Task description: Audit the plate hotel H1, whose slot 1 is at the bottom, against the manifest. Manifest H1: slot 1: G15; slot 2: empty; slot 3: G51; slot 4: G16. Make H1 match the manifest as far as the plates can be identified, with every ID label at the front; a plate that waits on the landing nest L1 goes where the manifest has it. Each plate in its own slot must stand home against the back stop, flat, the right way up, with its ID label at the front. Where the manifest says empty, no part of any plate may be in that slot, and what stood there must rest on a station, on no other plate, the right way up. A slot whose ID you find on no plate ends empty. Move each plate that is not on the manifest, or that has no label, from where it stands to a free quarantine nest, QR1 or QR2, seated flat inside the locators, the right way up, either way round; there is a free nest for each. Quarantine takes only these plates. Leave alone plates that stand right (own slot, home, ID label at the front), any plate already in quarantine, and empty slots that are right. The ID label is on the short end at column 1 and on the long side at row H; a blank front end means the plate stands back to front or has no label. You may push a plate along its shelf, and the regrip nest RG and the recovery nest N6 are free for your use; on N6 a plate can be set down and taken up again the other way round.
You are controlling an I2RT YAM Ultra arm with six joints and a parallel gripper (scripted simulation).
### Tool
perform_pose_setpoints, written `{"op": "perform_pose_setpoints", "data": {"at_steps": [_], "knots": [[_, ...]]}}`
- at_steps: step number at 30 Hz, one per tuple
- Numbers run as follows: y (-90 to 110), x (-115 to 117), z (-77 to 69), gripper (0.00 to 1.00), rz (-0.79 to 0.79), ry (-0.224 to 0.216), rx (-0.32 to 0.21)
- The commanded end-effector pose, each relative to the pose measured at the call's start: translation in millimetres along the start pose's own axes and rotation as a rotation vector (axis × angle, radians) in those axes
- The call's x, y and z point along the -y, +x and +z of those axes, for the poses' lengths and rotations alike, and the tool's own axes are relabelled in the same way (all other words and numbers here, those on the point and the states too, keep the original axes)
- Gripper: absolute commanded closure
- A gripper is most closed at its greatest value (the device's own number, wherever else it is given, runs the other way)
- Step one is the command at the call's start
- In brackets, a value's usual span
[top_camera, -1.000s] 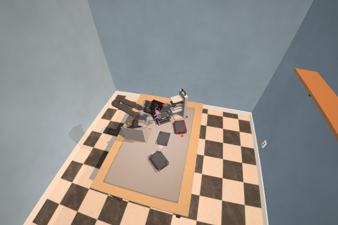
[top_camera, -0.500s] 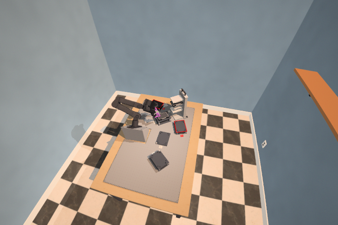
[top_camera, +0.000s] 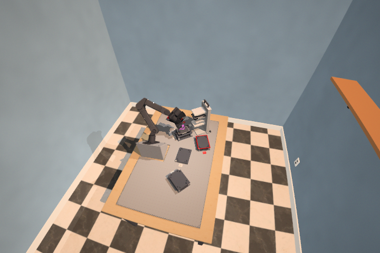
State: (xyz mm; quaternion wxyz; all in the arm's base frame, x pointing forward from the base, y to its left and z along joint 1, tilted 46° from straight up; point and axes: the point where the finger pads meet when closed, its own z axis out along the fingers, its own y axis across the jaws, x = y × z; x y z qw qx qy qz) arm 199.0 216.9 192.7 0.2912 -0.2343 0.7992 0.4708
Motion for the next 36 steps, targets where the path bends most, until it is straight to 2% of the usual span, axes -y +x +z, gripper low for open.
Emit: {"op": "perform_pose_setpoints", "data": {"at_steps": [1, 5, 15, 17, 19, 27, 29, 30, 36], "knots": [[4.3, -1.5, 3.0, 0.0, -0.015, 0.006, -0.127], [-5.7, 0.3, 11.9, 0.0, -0.016, 0.016, -0.233], [-5.0, 0.8, 11.9, 0.0, -0.014, 0.016, -0.501], [-5.0, 0.8, 11.9, 0.0, -0.014, 0.016, -0.501], [-4.8, 0.8, 11.9, 0.0, -0.014, 0.016, -0.54], [-7.1, 4.6, 9.9, 0.0, -0.005, 0.025, -0.53], [-2.1, -0.2, 12.9, 0.0, -0.015, 0.016, -0.538], [8.2, 2.6, 13.9, 0.0, 0.006, 0.016, -0.558], [6.9, 7.3, 19.4, 0.0, 0.008, 0.026, -0.536]]}}
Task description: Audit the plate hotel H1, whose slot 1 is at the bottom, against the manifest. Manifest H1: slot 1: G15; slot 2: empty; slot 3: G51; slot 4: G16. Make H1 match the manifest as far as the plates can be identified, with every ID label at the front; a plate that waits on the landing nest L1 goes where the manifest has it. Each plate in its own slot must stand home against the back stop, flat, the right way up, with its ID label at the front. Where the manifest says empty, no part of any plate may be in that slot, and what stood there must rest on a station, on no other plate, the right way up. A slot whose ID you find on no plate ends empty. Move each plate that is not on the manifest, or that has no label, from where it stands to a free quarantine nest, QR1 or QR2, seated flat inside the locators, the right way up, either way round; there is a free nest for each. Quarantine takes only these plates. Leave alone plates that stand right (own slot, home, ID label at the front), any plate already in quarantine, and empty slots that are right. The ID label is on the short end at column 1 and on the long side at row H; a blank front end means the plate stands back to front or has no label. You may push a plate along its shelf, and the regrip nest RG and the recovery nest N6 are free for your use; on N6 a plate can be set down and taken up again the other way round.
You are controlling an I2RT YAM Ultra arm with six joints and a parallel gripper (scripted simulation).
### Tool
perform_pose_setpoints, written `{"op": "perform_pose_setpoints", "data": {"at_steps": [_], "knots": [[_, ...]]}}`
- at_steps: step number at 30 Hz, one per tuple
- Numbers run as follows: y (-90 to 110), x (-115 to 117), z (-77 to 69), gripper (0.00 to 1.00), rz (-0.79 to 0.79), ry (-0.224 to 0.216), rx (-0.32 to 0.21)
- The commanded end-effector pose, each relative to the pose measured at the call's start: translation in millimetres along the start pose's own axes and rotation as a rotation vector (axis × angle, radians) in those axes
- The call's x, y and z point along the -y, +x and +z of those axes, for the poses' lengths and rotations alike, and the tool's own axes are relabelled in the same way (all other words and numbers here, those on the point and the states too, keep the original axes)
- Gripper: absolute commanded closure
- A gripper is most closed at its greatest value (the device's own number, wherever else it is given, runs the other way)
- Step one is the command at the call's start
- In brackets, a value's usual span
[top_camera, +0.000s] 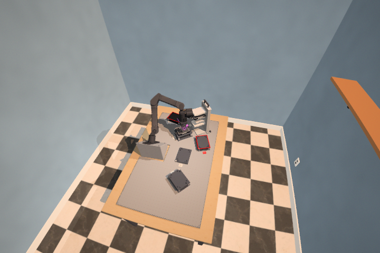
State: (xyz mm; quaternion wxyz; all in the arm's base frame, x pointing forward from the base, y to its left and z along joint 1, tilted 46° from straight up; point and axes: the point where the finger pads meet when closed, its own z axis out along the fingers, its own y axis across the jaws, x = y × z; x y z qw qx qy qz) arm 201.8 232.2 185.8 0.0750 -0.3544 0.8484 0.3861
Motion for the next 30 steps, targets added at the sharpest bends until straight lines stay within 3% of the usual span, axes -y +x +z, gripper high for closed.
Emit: {"op": "perform_pose_setpoints", "data": {"at_steps": [1, 30], "knots": [[4.5, 5.2, 8.6, 0.0, 0.018, 0.004, -0.01], [6.0, 7.0, 46.6, 0.0, 0.025, 0.004, -0.017]]}}
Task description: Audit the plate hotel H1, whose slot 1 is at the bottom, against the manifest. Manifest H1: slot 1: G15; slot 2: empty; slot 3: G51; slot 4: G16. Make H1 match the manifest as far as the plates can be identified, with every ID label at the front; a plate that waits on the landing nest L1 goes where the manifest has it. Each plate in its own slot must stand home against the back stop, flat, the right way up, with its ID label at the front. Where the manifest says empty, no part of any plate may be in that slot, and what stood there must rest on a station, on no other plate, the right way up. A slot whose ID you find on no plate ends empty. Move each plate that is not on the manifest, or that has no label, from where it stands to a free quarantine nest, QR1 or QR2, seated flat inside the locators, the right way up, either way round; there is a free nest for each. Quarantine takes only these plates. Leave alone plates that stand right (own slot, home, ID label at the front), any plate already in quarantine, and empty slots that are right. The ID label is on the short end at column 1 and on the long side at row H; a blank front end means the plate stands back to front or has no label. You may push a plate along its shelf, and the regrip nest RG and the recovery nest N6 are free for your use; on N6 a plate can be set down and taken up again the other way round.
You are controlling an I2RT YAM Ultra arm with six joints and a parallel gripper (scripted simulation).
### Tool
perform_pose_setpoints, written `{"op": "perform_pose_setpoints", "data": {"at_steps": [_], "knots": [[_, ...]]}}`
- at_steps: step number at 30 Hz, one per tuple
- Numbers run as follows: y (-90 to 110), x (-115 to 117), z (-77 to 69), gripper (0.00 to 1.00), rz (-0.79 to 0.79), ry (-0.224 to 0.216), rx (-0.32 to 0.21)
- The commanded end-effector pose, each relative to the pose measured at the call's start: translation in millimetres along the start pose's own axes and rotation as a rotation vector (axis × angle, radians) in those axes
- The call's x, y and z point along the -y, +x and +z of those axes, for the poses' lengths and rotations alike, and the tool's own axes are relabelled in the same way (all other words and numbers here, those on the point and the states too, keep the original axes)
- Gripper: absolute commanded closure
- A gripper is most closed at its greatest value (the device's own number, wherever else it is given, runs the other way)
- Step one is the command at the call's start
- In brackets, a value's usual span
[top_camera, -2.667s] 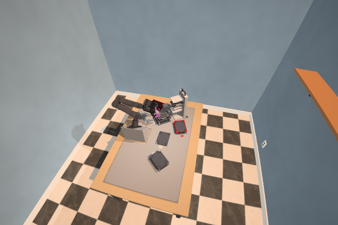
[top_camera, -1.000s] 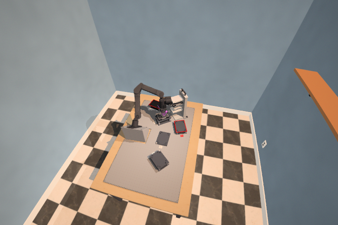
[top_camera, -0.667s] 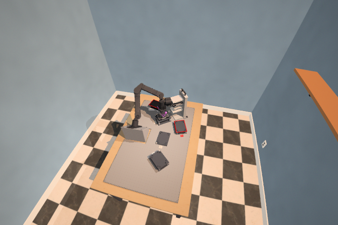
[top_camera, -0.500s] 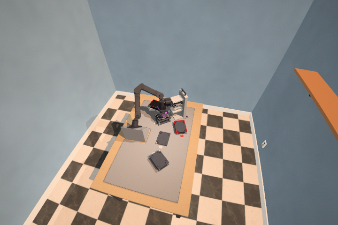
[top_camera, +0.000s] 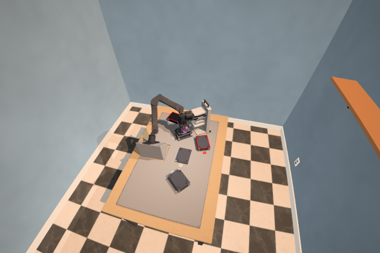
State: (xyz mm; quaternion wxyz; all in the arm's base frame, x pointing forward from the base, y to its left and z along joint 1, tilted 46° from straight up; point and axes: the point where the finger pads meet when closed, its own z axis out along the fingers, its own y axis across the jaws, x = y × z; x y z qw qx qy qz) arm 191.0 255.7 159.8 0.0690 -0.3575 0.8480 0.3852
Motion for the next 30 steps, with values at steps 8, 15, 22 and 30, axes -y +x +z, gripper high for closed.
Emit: {"op": "perform_pose_setpoints", "data": {"at_steps": [8, 15, 22, 30], "knots": [[0.4, 9.1, 18.3, 0.0, 0.026, 0.008, -0.004], [0.5, 9.2, 27.6, 0.0, 0.026, 0.008, -0.004], [0.0, 10.6, 32.5, 0.0, 0.03, 0.011, -0.001], [-7.1, 4.8, 24.6, 0.14, 0.009, 0.008, 0.022]]}}
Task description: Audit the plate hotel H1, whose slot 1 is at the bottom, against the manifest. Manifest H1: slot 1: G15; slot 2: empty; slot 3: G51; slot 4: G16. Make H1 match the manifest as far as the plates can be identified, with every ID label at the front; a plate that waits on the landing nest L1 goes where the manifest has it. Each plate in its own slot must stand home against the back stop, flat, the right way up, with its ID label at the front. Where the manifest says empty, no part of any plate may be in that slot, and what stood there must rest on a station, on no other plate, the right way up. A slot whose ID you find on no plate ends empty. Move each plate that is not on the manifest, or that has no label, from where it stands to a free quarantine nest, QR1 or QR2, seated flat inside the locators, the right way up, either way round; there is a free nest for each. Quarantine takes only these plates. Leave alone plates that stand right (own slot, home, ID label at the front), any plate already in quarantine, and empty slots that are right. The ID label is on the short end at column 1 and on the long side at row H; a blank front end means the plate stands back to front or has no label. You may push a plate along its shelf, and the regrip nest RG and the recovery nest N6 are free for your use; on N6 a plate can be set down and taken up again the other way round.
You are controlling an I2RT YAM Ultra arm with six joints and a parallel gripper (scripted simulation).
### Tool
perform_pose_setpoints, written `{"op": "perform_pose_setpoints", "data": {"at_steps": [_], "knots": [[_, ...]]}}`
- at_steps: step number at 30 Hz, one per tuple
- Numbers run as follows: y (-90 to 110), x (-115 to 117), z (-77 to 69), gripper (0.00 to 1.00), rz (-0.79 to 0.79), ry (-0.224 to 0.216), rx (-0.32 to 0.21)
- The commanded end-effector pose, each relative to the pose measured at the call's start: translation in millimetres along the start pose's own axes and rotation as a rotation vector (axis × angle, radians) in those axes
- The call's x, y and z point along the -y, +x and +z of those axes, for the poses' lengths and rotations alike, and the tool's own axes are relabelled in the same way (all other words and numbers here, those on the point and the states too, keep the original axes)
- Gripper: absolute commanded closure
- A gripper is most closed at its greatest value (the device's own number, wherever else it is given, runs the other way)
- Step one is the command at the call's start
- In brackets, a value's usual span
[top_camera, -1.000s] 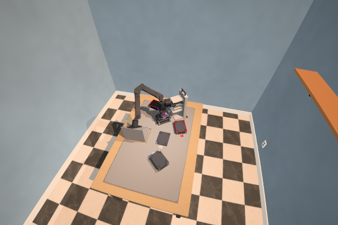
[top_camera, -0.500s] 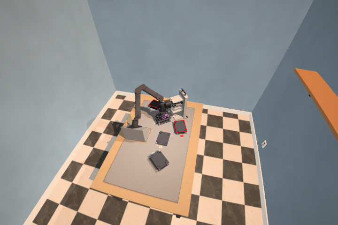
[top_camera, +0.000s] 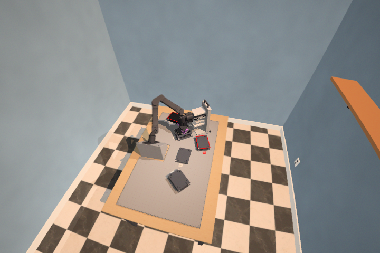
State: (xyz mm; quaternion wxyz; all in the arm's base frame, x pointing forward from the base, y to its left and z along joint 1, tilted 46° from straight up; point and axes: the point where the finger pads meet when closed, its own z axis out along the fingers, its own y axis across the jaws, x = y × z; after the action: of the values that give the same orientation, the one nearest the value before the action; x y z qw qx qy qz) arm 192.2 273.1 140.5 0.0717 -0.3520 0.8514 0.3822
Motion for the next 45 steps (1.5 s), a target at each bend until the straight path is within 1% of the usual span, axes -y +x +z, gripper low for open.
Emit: {"op": "perform_pose_setpoints", "data": {"at_steps": [1, 18, 19, 20, 21, 23, 27, 45], "knots": [[-4.1, 0.0, -0.8, 0.14, 0.0, -0.003, 0.016], [-3.9, -0.1, -0.8, 0.14, 0.001, -0.003, 0.015], [-5.2, 4.3, 0.8, 0.14, 0.016, -0.007, 0.015], [-11.1, 2.0, -4.7, 0.14, 0.003, -0.005, 0.033], [-10.3, -0.2, -8.1, 0.14, 0.002, -0.005, 0.028], [-10.3, -0.2, -8.1, 0.14, 0.002, -0.005, 0.028], [-11.0, -4.6, -16.9, 0.14, -0.016, -0.004, 0.041], [-10.3, -4.3, -32.9, 0.14, -0.016, -0.003, 0.041]]}}
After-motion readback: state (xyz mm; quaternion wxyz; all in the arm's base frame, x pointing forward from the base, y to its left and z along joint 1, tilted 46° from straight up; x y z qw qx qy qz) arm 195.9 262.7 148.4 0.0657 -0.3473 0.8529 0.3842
